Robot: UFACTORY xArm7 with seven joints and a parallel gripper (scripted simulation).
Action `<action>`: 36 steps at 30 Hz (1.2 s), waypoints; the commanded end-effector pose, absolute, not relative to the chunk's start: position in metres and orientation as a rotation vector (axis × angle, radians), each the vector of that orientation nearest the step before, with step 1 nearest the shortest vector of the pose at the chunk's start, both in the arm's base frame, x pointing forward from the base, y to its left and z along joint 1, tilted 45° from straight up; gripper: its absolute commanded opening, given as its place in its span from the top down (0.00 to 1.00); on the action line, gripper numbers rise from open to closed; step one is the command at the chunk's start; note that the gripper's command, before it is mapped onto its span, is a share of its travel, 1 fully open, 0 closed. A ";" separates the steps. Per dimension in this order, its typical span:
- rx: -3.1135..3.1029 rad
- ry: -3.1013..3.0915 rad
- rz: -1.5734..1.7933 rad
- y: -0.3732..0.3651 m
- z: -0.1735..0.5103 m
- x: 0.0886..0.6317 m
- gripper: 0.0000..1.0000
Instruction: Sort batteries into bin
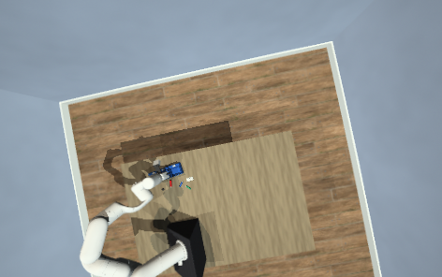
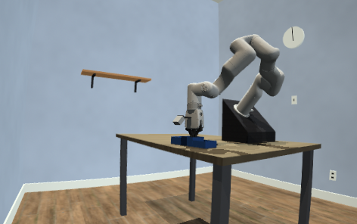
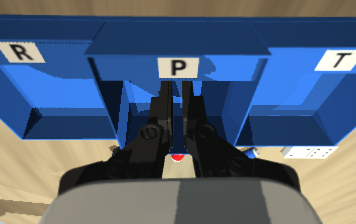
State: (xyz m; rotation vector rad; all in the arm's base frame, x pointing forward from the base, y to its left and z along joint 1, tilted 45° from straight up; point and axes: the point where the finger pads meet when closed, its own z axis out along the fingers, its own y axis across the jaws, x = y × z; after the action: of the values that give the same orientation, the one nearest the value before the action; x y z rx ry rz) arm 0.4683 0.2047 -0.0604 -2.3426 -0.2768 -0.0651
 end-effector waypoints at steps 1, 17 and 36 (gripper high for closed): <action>-2.345 -0.274 -0.071 0.200 -0.057 0.470 0.93; -2.345 -0.274 -0.071 0.187 -0.044 0.471 0.93; -2.345 -0.274 -0.071 0.168 -0.011 0.471 0.93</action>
State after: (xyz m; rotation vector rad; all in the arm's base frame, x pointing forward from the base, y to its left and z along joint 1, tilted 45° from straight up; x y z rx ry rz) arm 0.4708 0.1632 -0.0185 -2.3444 -0.2739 -0.0667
